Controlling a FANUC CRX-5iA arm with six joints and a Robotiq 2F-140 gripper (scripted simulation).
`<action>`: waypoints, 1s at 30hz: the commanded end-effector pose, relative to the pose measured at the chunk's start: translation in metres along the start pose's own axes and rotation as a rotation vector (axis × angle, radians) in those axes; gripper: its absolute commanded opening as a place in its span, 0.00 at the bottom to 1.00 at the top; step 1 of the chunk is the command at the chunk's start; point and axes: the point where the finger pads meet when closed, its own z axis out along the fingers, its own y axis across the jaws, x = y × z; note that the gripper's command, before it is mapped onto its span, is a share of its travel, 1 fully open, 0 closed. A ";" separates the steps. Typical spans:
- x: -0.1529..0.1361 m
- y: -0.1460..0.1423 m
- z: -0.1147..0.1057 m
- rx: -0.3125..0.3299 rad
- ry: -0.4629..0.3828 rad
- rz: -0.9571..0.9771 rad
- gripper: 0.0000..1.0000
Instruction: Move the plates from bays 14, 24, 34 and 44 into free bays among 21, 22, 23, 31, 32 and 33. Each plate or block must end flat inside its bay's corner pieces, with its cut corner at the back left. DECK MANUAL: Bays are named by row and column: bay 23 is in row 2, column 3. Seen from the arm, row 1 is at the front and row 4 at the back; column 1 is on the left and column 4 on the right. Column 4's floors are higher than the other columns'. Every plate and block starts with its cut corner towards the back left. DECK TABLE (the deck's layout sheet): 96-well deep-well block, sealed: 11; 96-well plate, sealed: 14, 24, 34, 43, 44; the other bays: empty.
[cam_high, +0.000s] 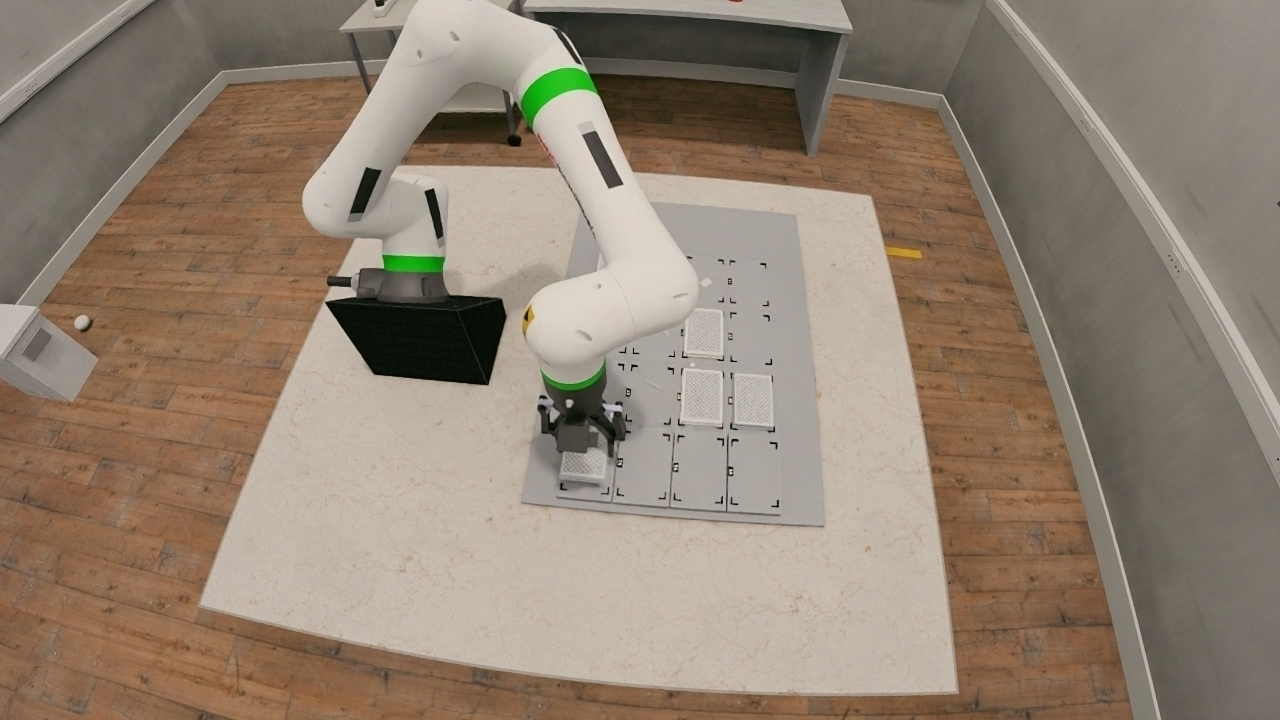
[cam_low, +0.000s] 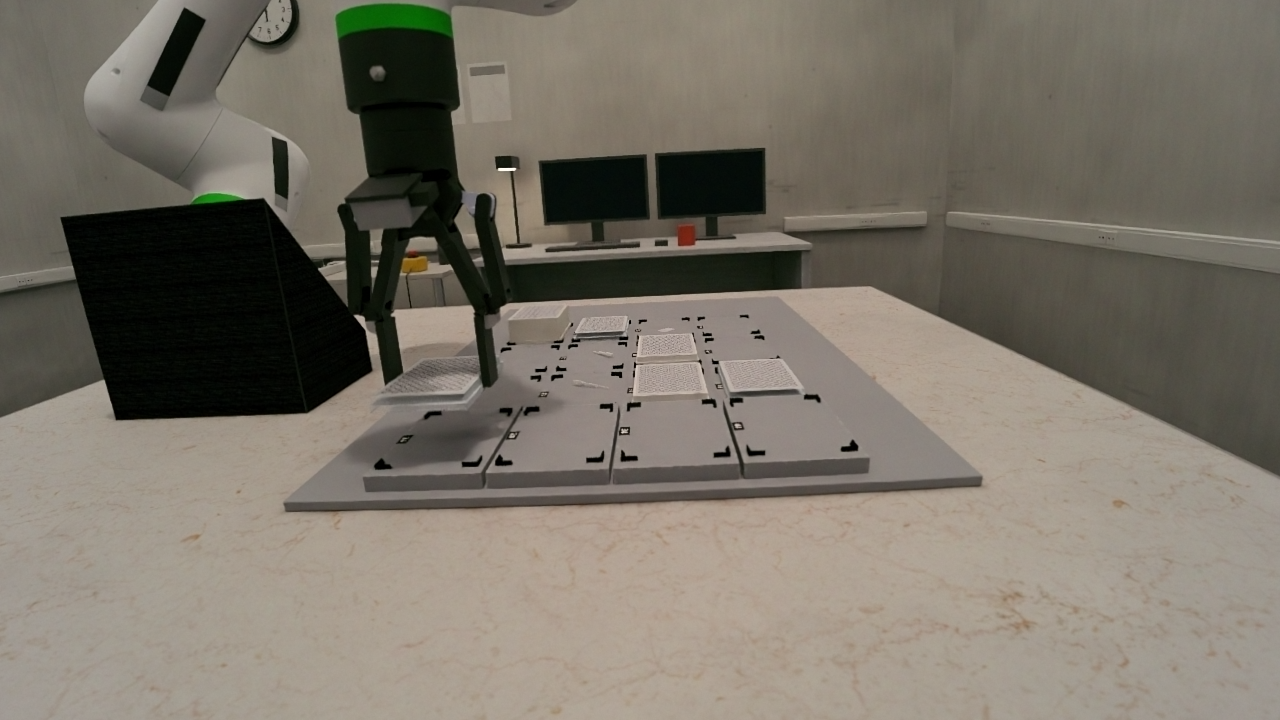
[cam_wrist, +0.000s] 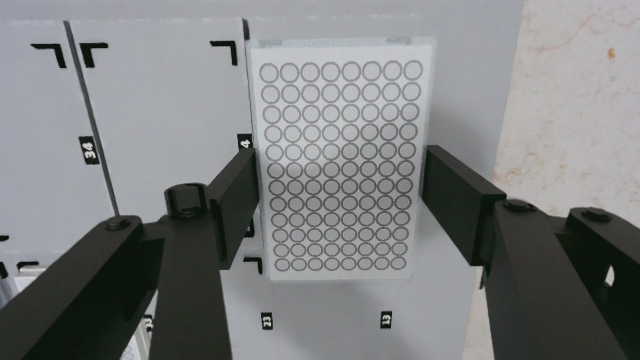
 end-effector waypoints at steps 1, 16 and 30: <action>0.001 0.000 -0.004 0.001 0.002 -0.001 0.10; -0.024 -0.011 -0.004 0.001 0.001 -0.001 0.10; -0.053 -0.024 -0.003 0.001 0.001 -0.001 0.10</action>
